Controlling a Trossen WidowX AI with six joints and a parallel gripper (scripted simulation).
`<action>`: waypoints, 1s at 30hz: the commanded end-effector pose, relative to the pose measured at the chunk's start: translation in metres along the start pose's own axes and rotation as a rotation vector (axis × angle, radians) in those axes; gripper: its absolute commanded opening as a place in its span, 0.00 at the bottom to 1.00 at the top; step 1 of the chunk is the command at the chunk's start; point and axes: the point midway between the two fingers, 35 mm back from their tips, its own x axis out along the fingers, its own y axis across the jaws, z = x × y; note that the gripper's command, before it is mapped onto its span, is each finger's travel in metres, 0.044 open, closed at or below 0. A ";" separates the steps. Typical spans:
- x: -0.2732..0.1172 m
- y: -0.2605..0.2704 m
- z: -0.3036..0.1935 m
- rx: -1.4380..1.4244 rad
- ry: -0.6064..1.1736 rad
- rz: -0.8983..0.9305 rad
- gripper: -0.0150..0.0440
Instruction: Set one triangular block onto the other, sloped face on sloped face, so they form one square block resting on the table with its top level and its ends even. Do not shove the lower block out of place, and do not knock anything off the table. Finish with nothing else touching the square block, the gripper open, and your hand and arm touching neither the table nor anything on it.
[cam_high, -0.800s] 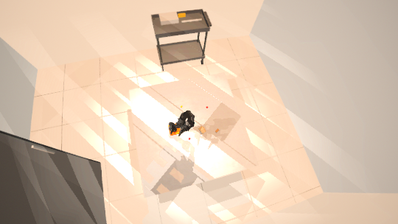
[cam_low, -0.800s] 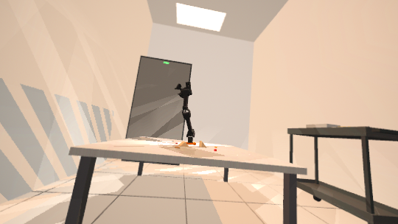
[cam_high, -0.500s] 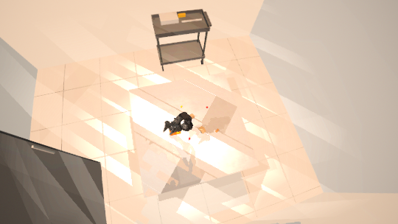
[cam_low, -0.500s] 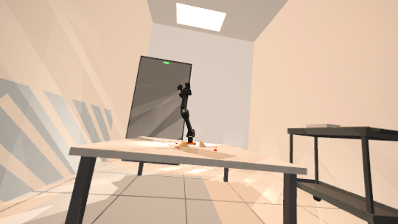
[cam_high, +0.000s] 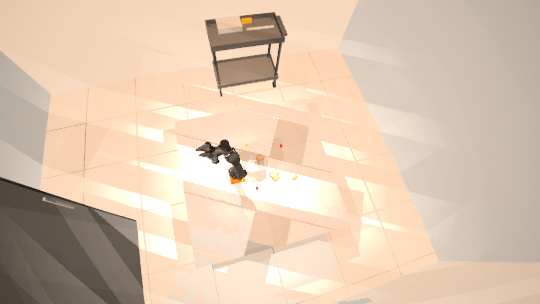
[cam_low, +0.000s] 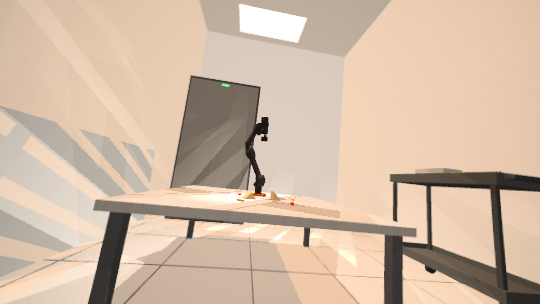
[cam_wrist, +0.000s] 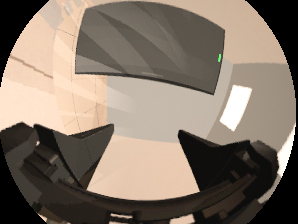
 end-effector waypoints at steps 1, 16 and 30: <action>0.004 0.010 -0.053 0.194 0.185 0.026 1.00; -0.074 0.082 -0.232 0.923 0.867 -0.079 1.00; -0.260 0.173 -0.302 1.613 1.459 -0.606 1.00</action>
